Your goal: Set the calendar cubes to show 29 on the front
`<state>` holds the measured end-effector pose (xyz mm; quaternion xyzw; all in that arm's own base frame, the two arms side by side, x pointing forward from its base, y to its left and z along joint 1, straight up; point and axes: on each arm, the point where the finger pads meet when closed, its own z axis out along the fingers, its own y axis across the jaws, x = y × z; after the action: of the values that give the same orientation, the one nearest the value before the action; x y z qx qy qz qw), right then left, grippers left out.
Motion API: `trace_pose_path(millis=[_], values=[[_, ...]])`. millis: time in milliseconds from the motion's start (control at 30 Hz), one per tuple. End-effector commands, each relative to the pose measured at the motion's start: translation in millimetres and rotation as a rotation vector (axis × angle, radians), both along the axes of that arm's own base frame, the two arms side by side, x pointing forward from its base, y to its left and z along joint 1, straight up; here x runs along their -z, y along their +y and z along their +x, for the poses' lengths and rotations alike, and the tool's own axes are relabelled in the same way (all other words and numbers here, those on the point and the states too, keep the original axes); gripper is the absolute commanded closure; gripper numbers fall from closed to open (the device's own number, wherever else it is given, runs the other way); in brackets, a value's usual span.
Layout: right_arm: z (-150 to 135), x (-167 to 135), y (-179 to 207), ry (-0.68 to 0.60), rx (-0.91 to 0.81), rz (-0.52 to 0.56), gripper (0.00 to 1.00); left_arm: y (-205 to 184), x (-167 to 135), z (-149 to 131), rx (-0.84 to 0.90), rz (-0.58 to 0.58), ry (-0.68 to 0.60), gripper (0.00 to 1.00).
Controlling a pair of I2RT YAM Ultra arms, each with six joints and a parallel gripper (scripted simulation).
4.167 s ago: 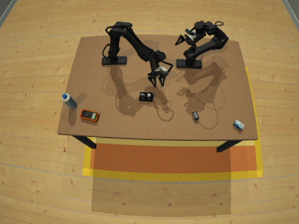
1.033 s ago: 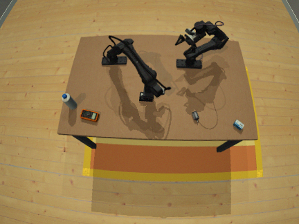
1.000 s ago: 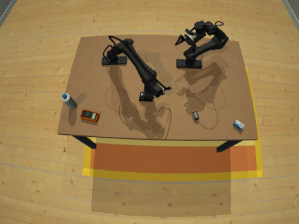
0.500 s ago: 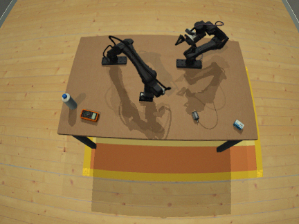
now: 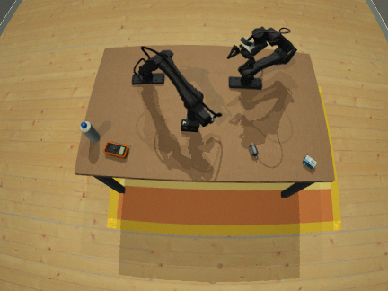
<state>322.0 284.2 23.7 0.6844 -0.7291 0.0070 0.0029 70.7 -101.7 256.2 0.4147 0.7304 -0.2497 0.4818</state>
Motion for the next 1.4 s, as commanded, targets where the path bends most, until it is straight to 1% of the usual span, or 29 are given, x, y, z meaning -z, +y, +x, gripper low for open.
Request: trace_pose_path(millis=[0, 133, 333, 367, 400, 500, 600, 667, 800, 867, 933, 1000, 1067, 1133, 1233, 1300, 1367], values=[[2, -35, 1, -0.015, -0.003, 0.032, 0.65, 2, -10, 1, -0.011, -0.026, -0.013, 0.0], [2, -61, 0, -0.015, -0.001, 0.032, 0.65, 2, -10, 1, -0.011, -0.026, -0.013, 0.0], [2, -64, 0, -0.012, 0.0, 0.03, 0.65, 2, -10, 1, -0.011, -0.026, -0.013, 0.0], [1, -64, -1, -0.01, 0.0, 0.028, 0.65, 3, -20, 2, -0.02, -0.065, -0.03, 0.0], [1, -64, -1, -0.008, 0.0, 0.026, 0.65, -2, -19, 2, -0.004, -0.064, -0.026, 0.0], [-1, -66, -3, -0.003, 0.0, 0.022, 0.65, -16, -31, 9, 0.003, -0.103, -0.055, 0.0], [-2, -71, -4, 0.001, 0.0, 0.018, 0.65, -48, -41, 22, 0.022, -0.15, -0.088, 0.0], [-2, -76, -4, 0.002, 0.0, 0.017, 0.65, -75, -39, 36, 0.032, -0.165, -0.1, 0.0], [0, -82, -2, 0.0, 0.0, 0.019, 0.65, -117, -21, 60, 0.049, -0.2, -0.129, 0.0], [0, -82, -2, 0.0, 0.0, 0.019, 0.65, -117, -21, 60, 0.049, -0.2, -0.129, 0.0], [3, -84, 3, -0.011, -0.003, 0.04, 0.65, -135, 4, 73, 0.046, -0.161, -0.109, 0.0], [5, -86, 2, -0.025, -0.009, 0.053, 0.65, -143, 20, 78, 0.049, -0.148, -0.102, 0.0], [17, -87, 2, -0.058, -0.011, 0.082, 0.65, -151, 39, 83, 0.052, -0.121, -0.085, 0.0], [32, -85, -13, -0.094, -0.001, 0.107, 0.65, -156, 60, 88, 0.054, -0.091, -0.066, 0.0], [53, -86, -52, -0.144, 0.044, 0.131, 0.65, -159, 82, 90, 0.054, -0.06, -0.045, 0.0], [62, -84, -83, -0.178, 0.054, 0.102, 0.65, -159, 91, 91, 0.054, -0.043, -0.033, 0.0], [64, -80, -108, -0.189, 0.06, 0.089, 0.65, -157, 100, 90, 0.052, -0.018, -0.016, 0.0]])
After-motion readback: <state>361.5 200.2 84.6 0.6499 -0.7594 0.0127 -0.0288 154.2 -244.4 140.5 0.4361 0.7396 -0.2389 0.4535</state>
